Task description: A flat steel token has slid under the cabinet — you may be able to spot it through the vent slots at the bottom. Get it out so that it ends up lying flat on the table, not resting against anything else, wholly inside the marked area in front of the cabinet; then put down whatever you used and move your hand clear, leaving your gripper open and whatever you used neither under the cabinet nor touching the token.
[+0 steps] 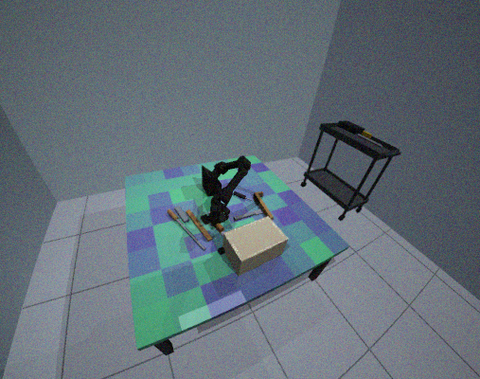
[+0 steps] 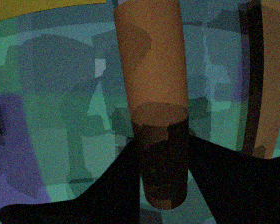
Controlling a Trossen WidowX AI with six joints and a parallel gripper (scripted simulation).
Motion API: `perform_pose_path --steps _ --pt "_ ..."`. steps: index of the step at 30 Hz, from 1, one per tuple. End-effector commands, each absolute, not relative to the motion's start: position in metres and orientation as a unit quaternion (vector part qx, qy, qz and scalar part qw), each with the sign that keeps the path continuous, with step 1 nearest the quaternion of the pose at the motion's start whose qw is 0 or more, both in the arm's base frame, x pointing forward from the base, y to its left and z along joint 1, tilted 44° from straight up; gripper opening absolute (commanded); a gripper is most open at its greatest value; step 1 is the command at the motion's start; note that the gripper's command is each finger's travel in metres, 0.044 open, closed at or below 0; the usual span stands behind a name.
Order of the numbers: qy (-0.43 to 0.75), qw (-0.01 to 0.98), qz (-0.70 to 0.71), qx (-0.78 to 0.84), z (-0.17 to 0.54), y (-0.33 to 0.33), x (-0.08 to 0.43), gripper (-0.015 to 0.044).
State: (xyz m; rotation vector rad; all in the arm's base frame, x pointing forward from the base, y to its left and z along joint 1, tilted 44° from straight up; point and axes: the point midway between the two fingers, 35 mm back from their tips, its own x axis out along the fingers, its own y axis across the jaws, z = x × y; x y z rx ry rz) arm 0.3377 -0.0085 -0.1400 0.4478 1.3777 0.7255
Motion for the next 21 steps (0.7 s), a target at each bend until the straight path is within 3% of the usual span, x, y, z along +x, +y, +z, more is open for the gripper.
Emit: perform_pose_path --steps 1,21 --pt "0.616 0.689 0.326 0.199 -0.142 -0.009 0.331 0.0" --pt "0.617 0.688 0.325 0.199 -0.147 -0.013 0.306 0.0"
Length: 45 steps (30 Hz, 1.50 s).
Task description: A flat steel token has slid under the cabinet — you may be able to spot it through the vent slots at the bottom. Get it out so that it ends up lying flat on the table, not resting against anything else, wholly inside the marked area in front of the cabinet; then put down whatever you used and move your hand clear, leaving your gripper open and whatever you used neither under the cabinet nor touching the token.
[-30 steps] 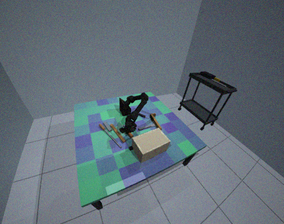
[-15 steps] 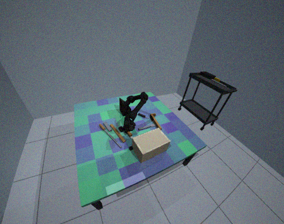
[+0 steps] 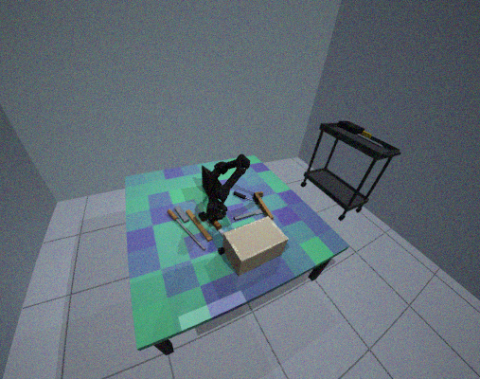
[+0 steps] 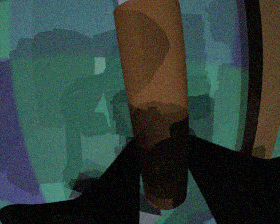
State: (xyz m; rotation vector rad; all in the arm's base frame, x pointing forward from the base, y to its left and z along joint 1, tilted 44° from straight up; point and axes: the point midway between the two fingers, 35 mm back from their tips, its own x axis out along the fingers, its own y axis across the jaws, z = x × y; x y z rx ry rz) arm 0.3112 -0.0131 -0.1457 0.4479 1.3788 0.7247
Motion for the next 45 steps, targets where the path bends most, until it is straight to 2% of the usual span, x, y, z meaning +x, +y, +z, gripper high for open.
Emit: perform_pose_path --steps 1,45 --pt "0.617 0.688 0.325 0.199 -0.147 -0.013 0.304 0.0" --pt "0.619 0.687 0.324 0.199 -0.162 -0.026 0.235 0.0"
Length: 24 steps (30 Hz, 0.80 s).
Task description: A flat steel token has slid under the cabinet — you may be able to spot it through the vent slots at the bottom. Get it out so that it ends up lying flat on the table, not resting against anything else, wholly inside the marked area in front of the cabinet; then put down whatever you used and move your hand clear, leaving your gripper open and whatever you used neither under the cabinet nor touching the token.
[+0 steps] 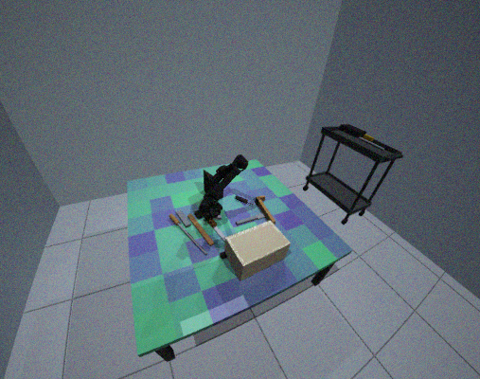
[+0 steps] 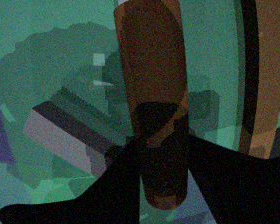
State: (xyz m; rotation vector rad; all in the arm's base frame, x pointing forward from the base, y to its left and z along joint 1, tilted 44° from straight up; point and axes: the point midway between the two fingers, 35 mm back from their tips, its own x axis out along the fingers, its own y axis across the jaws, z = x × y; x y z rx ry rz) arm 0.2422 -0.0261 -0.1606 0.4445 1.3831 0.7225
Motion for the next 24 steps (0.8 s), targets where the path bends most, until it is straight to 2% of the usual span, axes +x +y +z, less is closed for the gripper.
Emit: perform_pose_path --steps 1,4,12,15,18,24 --pt "0.619 0.687 0.324 0.199 -0.1626 -0.0264 0.2338 0.0" --pt "0.619 0.688 0.322 0.199 -0.1613 -0.0272 0.2382 0.0" --pt "0.619 0.688 0.322 0.199 -0.1616 -0.0269 0.2377 0.02" --pt "0.619 0.688 0.322 0.199 -0.1616 -0.0269 0.2377 0.02" --pt "0.619 0.687 0.323 0.2 -0.1616 -0.027 0.2377 0.027" --pt "0.62 0.687 0.322 0.202 -0.1602 -0.0288 0.2375 0.027"
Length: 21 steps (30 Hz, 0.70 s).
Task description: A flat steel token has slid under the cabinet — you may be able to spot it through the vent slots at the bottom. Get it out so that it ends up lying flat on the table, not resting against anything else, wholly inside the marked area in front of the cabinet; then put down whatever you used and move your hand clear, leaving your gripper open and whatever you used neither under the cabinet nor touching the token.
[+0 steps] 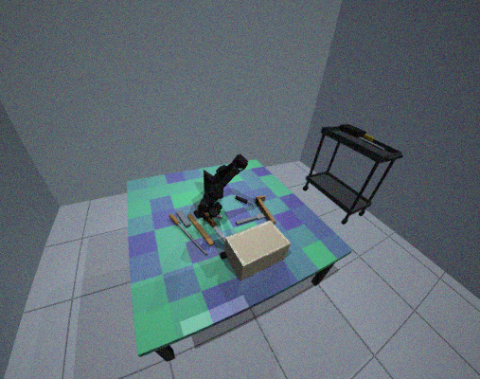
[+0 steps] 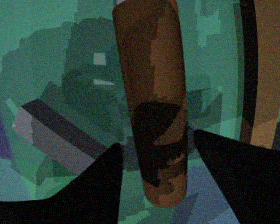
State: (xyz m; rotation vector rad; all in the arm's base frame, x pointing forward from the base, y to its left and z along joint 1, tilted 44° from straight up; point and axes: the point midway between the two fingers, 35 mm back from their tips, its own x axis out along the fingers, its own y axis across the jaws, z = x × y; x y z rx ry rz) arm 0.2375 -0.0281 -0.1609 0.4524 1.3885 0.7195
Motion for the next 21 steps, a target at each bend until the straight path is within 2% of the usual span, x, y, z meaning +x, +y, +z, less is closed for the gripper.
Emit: perform_pose_path --steps 1,8,13,21 --pt "0.62 0.687 0.322 0.202 -0.1602 -0.0288 0.2375 0.027" --pt "0.619 0.687 0.323 0.2 -0.1622 -0.0264 0.2383 0.027" --pt "0.62 0.686 0.322 0.202 -0.1608 -0.0278 0.2376 0.0139" --pt "0.62 0.686 0.322 0.202 -0.1608 -0.0278 0.2376 0.0085"
